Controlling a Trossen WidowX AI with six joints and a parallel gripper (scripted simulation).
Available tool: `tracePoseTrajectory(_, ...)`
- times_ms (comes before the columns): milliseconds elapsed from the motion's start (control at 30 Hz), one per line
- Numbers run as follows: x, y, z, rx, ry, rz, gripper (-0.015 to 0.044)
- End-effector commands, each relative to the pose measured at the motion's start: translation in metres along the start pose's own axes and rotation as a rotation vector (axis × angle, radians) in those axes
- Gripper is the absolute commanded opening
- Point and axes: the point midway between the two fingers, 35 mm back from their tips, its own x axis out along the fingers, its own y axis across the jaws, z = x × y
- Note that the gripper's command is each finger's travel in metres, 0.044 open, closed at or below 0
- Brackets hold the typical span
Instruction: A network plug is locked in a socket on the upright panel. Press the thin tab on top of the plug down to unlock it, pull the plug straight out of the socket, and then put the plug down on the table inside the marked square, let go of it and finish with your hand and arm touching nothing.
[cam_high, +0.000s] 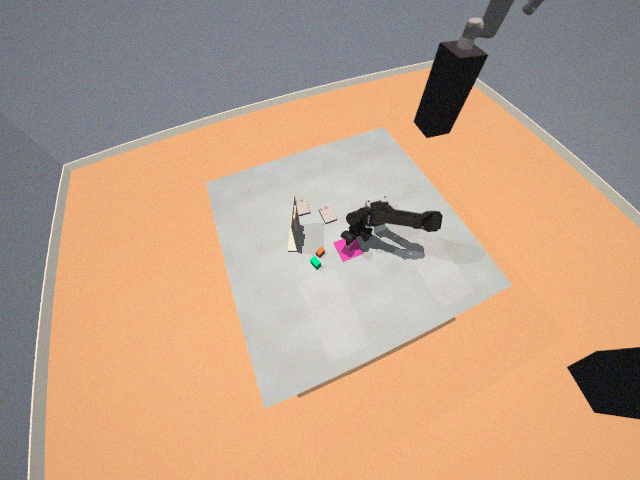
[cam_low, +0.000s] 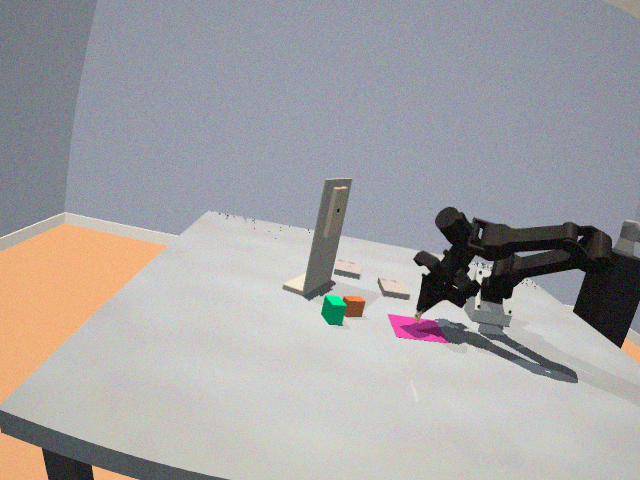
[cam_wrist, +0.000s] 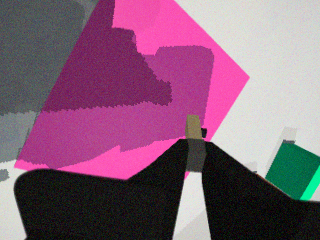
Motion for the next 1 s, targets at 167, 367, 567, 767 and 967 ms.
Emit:
tracePoseTrajectory(167, 0.005, 0.005, 0.001, 0.011, 0.003, -0.003, 0.0)
tracePoseTrajectory(367, 0.008, 0.007, 0.002, 0.012, 0.0, -0.009, 0.0)
tracePoseTrajectory(567, 0.01, 0.008, 0.003, 0.013, -0.003, -0.015, 0.0)
tracePoseTrajectory(767, 0.013, 0.01, 0.005, 0.015, -0.007, -0.023, 0.0)
tracePoseTrajectory(967, 0.014, 0.009, 0.006, 0.016, -0.009, -0.026, 0.0)
